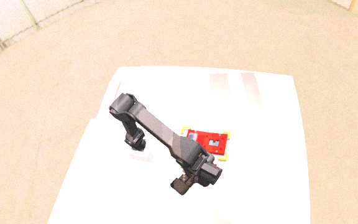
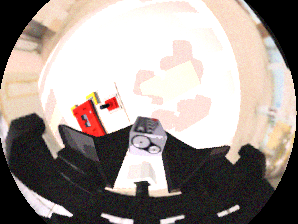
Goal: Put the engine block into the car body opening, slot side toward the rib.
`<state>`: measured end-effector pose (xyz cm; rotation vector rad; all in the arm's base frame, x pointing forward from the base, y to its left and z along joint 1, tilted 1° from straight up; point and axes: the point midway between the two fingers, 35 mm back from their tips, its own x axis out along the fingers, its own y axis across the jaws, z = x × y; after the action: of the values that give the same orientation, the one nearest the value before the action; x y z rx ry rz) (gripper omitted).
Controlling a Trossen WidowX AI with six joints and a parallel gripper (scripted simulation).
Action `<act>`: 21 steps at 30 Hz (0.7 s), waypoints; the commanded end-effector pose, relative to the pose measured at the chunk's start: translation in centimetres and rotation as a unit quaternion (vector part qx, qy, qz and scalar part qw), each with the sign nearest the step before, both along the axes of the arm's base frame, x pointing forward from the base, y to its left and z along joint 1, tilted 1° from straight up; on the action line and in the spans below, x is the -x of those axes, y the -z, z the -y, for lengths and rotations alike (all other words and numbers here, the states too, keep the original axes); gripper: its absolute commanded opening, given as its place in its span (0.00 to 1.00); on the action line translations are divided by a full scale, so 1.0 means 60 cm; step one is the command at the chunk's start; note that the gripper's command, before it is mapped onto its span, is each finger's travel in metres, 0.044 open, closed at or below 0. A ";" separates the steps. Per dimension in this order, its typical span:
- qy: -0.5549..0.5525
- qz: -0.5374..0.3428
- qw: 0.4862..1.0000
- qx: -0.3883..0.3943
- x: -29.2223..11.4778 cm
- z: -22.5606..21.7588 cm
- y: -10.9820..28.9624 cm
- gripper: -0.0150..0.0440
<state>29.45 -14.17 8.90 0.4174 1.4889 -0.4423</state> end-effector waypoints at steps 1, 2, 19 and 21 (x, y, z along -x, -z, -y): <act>0.002 0.005 1.000 0.004 0.003 -0.003 -0.030 0.25; 0.002 0.005 1.000 0.004 0.004 -0.004 -0.035 0.25; 0.002 0.005 1.000 0.004 0.006 -0.006 -0.008 0.25; 0.002 0.005 1.000 0.004 0.006 -0.006 -0.008 0.25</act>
<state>29.16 -13.77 9.83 0.4140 1.4700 -0.4433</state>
